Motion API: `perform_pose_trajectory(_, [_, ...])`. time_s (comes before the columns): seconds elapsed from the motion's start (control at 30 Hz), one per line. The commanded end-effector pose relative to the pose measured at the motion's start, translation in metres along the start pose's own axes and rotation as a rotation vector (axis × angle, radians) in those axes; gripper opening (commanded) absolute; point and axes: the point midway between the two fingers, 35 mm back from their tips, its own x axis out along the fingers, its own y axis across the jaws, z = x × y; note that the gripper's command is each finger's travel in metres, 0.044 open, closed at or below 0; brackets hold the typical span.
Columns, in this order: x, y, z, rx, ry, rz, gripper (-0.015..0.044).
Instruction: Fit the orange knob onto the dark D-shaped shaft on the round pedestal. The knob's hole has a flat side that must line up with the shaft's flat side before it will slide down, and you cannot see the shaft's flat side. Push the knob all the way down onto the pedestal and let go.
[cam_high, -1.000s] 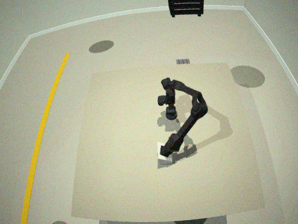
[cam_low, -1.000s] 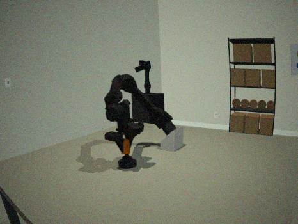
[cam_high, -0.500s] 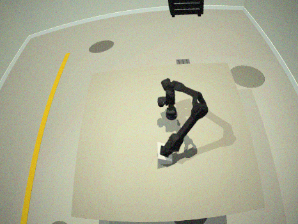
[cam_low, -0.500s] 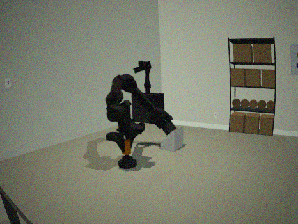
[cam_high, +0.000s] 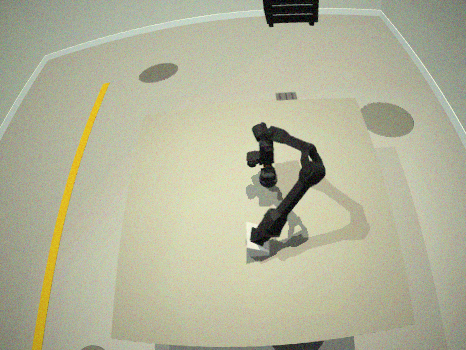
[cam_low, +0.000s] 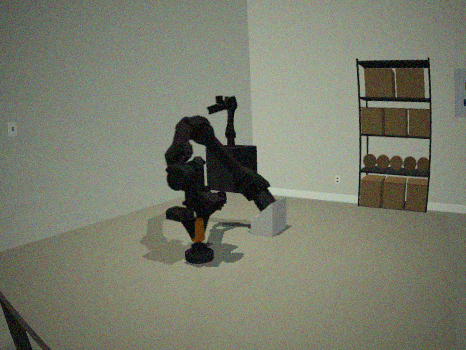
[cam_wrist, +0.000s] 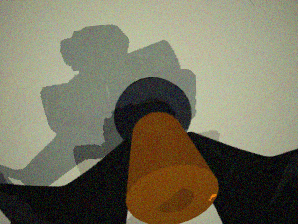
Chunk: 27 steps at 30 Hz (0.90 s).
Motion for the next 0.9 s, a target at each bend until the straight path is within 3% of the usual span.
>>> perform_pose_trajectory(0.0, [-0.0001, -0.0016, -0.0002, 0.000, 0.001, -0.004, 0.0000])
perform_pose_trajectory(0.87, [-0.0052, -0.0074, -0.0013, -0.209, 0.001, -0.004, 0.0000])
